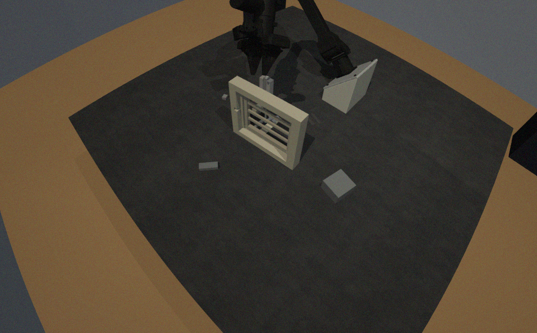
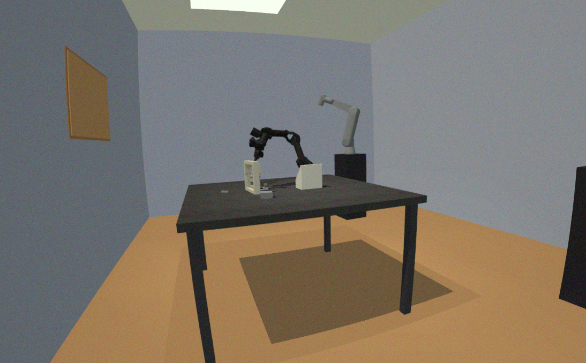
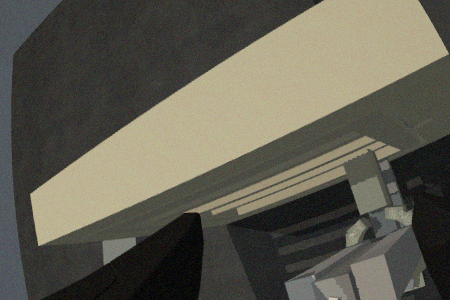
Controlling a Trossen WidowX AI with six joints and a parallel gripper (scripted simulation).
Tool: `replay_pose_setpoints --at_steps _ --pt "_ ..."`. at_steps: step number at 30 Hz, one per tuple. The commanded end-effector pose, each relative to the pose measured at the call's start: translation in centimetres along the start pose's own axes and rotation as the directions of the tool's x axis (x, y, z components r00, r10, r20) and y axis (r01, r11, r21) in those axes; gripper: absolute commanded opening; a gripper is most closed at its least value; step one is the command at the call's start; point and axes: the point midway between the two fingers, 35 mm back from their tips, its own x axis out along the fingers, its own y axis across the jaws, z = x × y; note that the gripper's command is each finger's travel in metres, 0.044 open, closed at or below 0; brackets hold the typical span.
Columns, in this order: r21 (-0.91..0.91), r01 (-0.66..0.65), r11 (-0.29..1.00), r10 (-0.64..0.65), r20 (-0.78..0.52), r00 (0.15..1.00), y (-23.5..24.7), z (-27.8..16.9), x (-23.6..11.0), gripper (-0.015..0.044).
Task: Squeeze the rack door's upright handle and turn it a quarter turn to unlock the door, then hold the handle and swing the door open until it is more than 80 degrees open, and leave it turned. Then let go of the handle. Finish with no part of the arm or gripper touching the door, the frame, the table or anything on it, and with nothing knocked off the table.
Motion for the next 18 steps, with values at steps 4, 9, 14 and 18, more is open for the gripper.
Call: replay_pose_setpoints --at_steps 4,9,14,18 --pt "-0.098 0.114 0.989 -0.124 -0.113 0.986 0.6 -0.8 0.2 0.0298" --pt "-0.188 0.187 0.964 -0.22 -0.172 0.96 0.9 -1.4 0.1 0.0298" --pt "-0.284 0.251 0.925 -0.315 -0.205 0.927 1.2 -1.8 -0.1 0.0298" --pt "-0.361 0.298 0.884 -0.39 -0.217 0.895 1.5 -1.9 -0.4 0.0298"
